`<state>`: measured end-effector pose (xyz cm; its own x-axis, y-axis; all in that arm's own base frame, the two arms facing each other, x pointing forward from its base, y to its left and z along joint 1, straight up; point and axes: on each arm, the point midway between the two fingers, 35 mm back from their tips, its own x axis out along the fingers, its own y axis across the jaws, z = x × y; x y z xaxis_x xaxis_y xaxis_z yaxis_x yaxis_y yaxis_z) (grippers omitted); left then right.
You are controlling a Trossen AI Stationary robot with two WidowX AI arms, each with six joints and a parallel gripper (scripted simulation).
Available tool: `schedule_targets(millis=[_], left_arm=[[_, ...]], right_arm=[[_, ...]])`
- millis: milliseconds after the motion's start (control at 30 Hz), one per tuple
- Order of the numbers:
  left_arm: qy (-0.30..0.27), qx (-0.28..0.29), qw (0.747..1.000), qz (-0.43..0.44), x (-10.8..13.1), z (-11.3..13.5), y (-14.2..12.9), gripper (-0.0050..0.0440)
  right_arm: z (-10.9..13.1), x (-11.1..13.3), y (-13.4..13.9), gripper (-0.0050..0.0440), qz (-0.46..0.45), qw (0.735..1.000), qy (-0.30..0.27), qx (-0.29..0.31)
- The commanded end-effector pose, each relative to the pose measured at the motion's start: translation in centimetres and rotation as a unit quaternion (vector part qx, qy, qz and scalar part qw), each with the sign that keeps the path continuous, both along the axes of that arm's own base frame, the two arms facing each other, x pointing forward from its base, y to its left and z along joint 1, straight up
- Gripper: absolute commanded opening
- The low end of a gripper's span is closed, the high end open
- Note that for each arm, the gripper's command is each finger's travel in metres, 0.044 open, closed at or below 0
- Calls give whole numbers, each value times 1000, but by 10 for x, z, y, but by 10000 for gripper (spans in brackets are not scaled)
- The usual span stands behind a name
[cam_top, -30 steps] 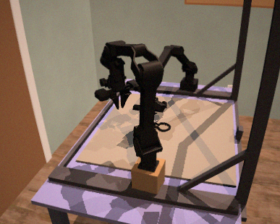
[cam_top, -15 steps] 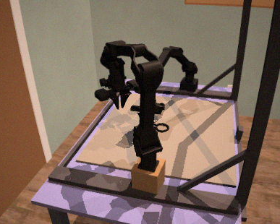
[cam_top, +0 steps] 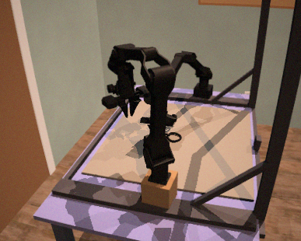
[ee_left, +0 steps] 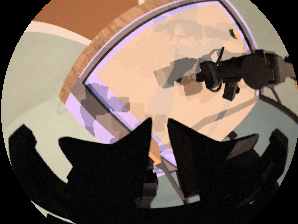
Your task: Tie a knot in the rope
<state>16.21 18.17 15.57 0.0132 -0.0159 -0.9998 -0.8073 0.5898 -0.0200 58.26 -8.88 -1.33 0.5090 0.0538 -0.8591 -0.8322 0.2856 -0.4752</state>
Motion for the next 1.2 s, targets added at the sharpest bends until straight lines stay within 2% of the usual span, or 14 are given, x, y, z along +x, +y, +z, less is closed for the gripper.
schedule_targets(millis=[0,600,633,700,900,1167], left_arm=[[-7,6,1000,-2,0,5,0,85],[-7,6,1000,-2,0,5,0,85],[-7,6,1000,-2,0,5,0,85],[-7,6,1000,-2,0,5,0,85],[-7,6,1000,-2,0,5,0,85],[-7,6,1000,-2,0,5,0,85]], right_arm=[[4,3,0,20,1,1000,-11,-1],[3,3,0,20,1,1000,-11,-1],[4,3,0,44,1,1000,-11,-1],[4,3,0,44,1,1000,-11,-1],[22,3,0,188,1,1000,-11,-1],[23,3,0,380,1,1000,-11,-1]])
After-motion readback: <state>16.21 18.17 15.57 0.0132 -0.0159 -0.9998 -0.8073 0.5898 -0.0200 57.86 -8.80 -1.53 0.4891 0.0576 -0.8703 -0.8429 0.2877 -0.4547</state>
